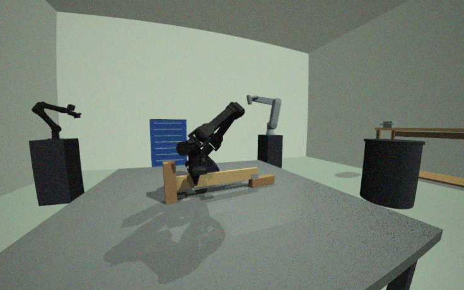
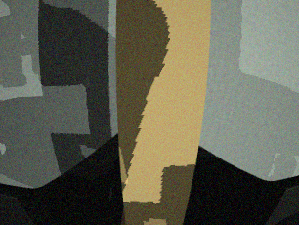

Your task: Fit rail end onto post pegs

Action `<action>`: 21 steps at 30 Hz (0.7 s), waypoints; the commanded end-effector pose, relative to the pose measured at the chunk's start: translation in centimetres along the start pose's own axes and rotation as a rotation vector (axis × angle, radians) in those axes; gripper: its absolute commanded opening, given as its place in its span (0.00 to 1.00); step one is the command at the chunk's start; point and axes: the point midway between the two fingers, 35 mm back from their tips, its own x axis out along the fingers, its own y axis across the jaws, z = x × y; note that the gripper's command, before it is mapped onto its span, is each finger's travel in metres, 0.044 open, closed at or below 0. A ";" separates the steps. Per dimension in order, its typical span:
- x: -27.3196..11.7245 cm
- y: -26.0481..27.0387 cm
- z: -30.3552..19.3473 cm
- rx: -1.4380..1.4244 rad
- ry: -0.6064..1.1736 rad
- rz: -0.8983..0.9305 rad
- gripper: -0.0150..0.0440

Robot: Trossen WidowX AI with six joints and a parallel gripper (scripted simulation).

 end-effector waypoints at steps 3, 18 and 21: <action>-0.3 -0.3 -0.4 -0.003 0.005 -0.010 0.25; 0.0 0.0 -0.1 0.000 0.000 0.000 0.88; 0.0 0.0 -0.1 0.000 0.000 0.000 1.00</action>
